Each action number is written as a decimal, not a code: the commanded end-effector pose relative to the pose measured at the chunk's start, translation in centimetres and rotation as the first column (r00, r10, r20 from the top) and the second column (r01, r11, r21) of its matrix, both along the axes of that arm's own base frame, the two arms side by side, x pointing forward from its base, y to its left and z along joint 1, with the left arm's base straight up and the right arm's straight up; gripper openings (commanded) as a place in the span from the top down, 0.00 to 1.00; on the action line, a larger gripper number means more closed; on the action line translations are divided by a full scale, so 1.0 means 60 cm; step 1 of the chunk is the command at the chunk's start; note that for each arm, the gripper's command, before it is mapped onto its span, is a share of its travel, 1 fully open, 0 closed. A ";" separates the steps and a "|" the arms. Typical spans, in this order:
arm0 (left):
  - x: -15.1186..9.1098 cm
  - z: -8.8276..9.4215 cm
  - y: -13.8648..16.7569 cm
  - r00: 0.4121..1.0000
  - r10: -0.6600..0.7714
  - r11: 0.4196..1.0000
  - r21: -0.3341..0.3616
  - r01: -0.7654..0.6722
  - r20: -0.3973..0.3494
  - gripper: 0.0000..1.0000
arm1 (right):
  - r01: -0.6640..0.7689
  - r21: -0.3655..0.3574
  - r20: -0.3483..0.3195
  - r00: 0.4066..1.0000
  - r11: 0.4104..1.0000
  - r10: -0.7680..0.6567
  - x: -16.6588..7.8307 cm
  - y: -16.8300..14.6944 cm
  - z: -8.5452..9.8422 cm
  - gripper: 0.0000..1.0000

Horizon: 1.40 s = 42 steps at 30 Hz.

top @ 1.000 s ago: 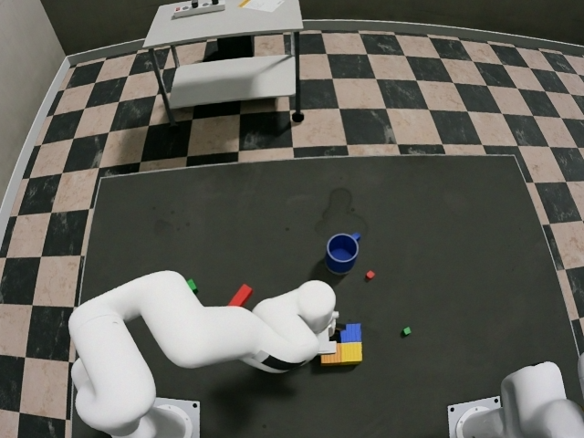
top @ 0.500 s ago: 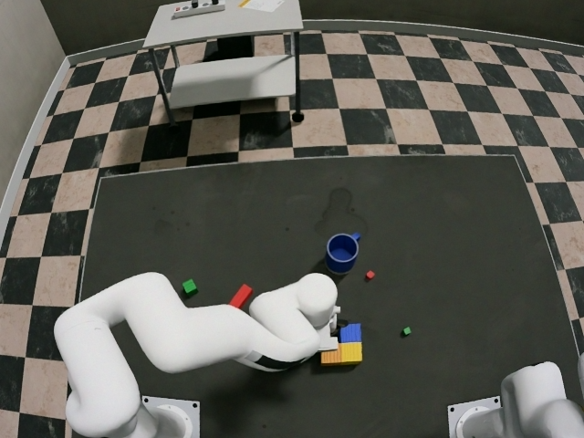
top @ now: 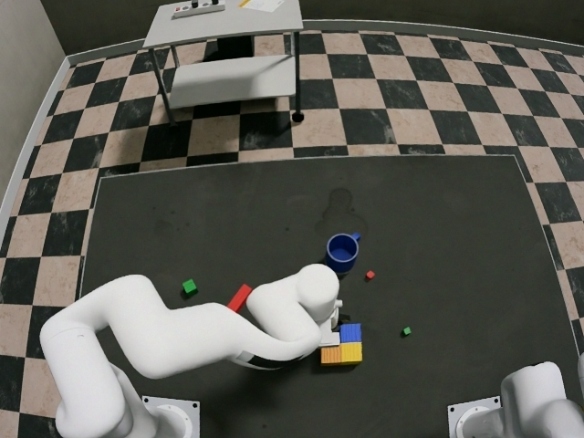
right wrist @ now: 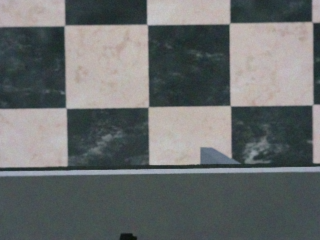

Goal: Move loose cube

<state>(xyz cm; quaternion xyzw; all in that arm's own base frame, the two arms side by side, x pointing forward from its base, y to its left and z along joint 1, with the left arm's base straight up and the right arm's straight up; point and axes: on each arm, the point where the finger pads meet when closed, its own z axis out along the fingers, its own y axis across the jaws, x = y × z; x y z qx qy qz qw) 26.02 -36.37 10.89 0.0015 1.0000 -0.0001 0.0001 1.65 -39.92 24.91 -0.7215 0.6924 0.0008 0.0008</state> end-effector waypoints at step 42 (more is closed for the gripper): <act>0.002 0.032 0.071 1.000 0.000 1.000 -0.002 0.000 0.001 1.00 | 0.000 -0.002 0.000 1.000 1.000 0.000 0.000 -0.001 0.001 0.00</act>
